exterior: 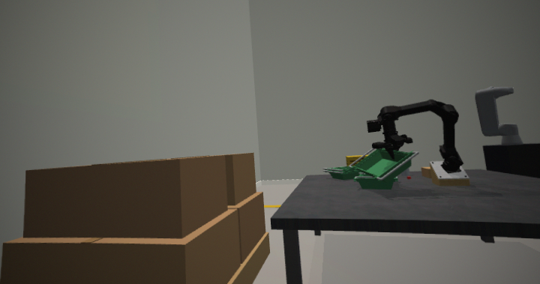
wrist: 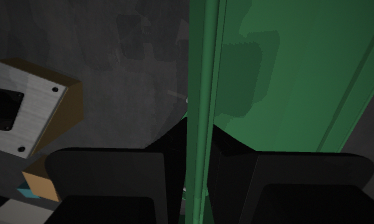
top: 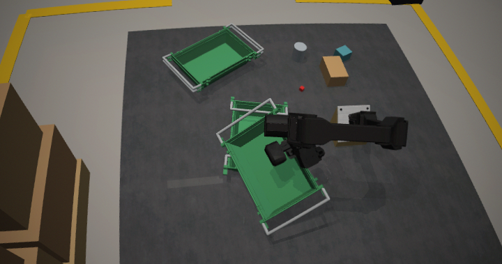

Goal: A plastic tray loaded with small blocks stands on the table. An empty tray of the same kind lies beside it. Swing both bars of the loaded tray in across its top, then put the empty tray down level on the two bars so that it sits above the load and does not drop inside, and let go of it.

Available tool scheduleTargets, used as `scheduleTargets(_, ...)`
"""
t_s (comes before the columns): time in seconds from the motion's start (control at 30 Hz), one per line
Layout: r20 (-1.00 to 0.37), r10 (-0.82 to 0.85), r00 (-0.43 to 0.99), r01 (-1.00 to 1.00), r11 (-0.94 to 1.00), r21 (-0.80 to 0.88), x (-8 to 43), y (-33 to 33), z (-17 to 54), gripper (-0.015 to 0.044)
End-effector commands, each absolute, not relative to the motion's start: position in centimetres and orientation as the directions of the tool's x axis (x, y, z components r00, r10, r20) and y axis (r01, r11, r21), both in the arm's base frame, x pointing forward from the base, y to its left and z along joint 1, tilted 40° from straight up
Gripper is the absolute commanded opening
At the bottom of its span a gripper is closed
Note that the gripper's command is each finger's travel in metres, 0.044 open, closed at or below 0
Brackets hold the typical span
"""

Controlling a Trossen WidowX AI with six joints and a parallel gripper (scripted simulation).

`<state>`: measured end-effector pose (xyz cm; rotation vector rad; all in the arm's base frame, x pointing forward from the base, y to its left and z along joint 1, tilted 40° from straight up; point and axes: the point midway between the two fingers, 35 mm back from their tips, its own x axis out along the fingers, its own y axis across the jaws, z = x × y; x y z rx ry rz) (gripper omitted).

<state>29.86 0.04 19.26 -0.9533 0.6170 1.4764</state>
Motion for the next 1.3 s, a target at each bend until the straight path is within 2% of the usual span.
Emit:
scheduleTargets(0.0, -0.834, 0.546, 0.082, -0.987, -0.074, -0.145, 30.5, -1.8, 19.1, 0.0000)
scheduleTargets(0.9, -0.770, 0.625, 0.127, -0.949, 0.302, 0.089, 30.6, -12.3, 12.7, 0.0000)
scheduleTargets(1.27, -0.768, 0.628, 0.129, -0.946, 0.311, 0.095, 30.5, -12.6, 12.5, 0.0000)
